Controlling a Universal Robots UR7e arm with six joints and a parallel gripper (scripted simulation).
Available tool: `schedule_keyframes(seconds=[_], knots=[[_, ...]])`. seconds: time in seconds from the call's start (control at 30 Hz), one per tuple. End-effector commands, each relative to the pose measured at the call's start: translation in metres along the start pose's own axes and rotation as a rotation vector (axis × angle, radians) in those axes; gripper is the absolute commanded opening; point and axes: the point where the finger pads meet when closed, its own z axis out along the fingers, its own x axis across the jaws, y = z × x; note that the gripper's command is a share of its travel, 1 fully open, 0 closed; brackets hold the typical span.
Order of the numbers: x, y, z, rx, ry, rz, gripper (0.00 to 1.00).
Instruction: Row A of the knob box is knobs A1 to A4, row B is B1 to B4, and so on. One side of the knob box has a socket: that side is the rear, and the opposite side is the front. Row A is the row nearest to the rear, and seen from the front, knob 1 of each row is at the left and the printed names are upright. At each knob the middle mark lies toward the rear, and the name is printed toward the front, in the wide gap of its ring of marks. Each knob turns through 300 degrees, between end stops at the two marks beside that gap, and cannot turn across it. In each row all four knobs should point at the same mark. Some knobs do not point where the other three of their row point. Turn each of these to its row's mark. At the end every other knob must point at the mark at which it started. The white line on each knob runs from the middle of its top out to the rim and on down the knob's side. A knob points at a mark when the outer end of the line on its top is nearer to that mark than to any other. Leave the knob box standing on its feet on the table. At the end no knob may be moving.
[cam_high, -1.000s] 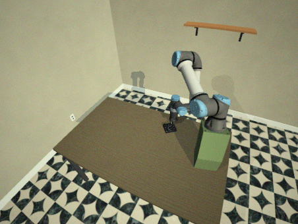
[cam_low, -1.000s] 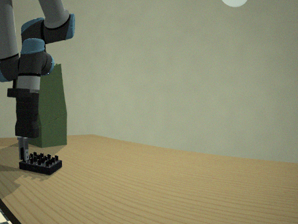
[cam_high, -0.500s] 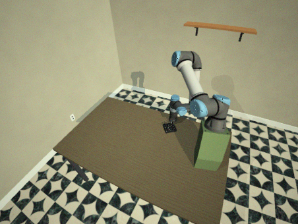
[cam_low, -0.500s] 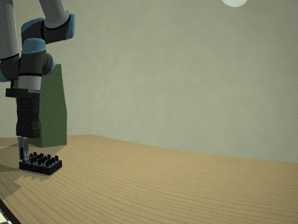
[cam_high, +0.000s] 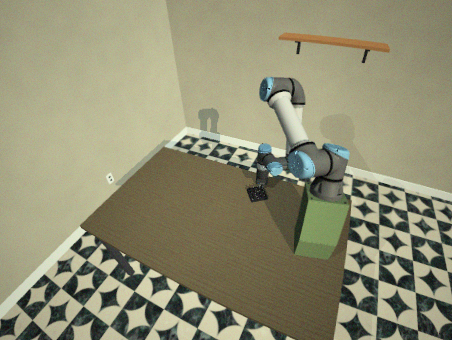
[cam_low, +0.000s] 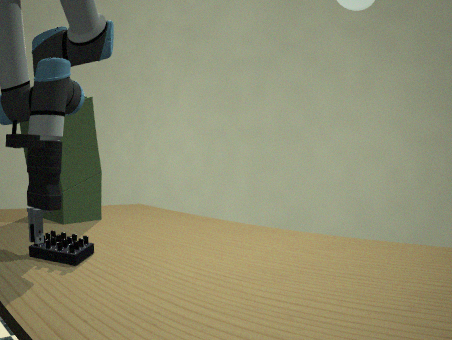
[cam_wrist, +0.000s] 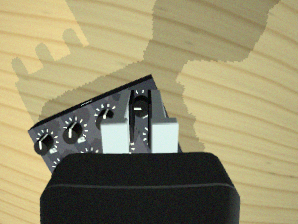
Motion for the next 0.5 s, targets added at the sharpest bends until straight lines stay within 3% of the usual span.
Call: schedule_keyframes(seconds=[0.0, 0.47], knots=[[-0.0025, -0.0025, -0.0010, 0.005, 0.000, 0.106, 0.30], [-0.0026, -0.0027, -0.0011, 0.006, -0.001, 0.357, 0.30]])
